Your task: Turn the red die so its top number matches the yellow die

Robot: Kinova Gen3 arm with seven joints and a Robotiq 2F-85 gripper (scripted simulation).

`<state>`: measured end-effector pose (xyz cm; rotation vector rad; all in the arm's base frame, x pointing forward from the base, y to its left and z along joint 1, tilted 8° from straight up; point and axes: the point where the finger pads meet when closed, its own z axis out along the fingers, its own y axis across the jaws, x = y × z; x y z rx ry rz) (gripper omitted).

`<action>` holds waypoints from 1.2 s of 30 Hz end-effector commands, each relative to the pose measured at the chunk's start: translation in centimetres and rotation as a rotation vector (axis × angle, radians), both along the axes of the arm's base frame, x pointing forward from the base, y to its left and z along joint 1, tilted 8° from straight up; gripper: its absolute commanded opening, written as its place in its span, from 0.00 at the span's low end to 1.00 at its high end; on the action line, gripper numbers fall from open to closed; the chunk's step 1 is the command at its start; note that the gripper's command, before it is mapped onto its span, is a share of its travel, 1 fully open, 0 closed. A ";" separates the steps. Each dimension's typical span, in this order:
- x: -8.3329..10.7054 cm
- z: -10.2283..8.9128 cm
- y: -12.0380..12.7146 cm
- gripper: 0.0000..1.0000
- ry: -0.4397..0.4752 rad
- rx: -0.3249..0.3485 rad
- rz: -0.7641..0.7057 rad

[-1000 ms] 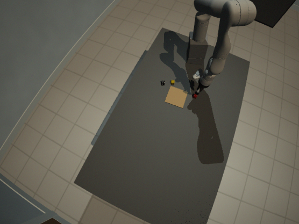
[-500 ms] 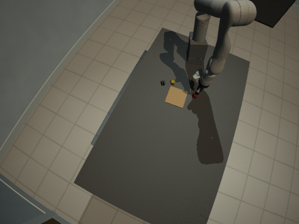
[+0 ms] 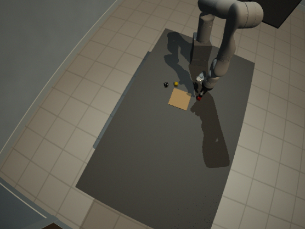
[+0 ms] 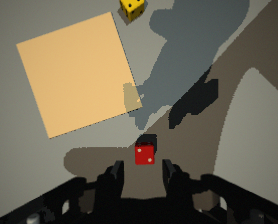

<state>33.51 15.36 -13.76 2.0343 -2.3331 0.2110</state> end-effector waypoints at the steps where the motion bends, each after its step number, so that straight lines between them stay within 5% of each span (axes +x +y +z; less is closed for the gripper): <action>1: -0.2 -0.4 0.1 0.41 0.002 -0.004 0.007; 36: 0.1 -4.4 -0.5 0.41 0.002 -0.004 0.007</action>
